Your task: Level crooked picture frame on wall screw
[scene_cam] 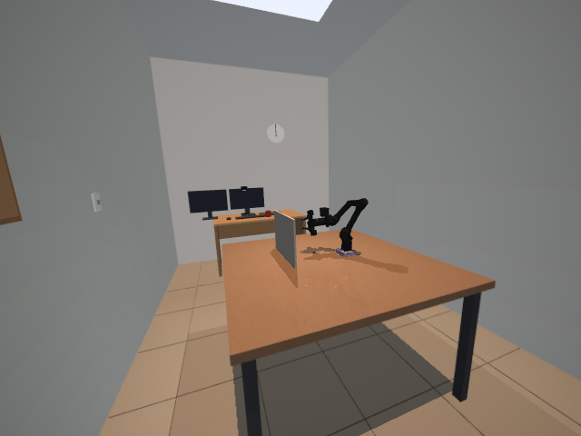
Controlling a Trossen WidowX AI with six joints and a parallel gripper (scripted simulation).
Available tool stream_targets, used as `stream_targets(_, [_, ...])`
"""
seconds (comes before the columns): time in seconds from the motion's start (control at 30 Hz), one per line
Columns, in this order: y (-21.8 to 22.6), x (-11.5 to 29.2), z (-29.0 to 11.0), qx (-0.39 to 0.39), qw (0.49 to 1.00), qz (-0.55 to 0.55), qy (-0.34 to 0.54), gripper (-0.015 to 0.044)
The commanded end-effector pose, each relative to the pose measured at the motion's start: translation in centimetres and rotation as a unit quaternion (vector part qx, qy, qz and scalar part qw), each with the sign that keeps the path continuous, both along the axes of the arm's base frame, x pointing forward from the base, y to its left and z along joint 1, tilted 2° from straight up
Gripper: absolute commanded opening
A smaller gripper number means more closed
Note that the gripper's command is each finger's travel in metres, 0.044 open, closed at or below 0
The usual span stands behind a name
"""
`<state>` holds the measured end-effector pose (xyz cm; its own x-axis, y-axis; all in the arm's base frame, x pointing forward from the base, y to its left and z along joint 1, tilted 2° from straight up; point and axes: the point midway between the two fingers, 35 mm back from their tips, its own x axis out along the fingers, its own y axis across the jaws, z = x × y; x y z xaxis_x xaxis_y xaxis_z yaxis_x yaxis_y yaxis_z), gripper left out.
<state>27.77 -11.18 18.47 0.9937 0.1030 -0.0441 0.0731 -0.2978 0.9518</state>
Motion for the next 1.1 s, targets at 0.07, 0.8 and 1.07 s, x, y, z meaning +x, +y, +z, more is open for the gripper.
stream_targets(0.07, [-1.1,-4.8,2.3,-0.003,1.000,-0.003,-0.002,0.0260])
stream_targets(0.8, [-0.2,-8.7,3.7,0.007,1.000,-0.002,-0.006,0.0260])
stream_targets(1.07, [-0.2,-8.7,3.7,0.007,1.000,-0.002,-0.006,0.0260])
